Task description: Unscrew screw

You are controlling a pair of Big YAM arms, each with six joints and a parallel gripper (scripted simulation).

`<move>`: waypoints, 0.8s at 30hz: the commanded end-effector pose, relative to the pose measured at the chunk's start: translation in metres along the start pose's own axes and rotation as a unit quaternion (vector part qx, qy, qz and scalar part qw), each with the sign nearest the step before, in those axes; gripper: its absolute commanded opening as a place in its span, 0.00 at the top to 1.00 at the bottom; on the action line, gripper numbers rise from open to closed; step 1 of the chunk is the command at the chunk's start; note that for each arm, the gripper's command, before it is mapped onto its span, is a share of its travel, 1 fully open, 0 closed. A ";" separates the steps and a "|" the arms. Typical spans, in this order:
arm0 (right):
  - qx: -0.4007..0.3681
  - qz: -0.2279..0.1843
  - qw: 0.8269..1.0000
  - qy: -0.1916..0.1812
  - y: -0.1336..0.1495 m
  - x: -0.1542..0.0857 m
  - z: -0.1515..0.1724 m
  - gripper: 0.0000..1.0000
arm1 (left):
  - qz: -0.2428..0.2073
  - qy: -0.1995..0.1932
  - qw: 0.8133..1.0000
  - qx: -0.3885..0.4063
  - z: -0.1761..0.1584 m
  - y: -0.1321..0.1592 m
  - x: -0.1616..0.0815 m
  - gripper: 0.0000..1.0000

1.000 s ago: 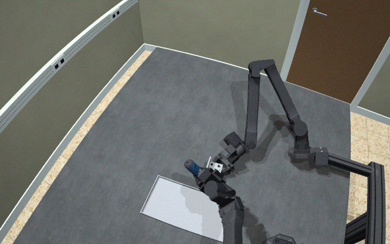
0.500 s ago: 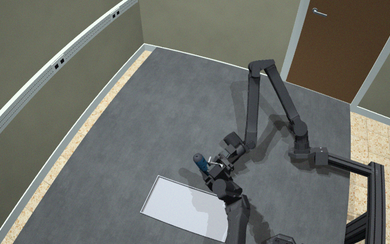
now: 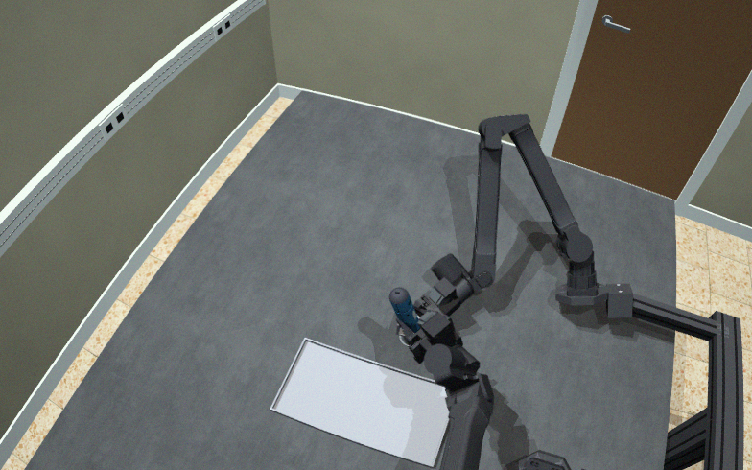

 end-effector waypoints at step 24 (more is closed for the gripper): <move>-0.002 -0.006 1.000 0.003 -0.005 0.001 -0.002 0.41 | -0.091 0.010 0.993 0.071 -0.037 -0.031 -0.026 0.58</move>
Point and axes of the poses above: on each arm, the point where the finger pads meet when closed, its own x axis out along the fingers, its own z axis across the jaws, y = z × x, the point moved 3 cm from there along -x, back along the fingers, and after that the axes turned 10 degrees about x, right-handed, at the moved point
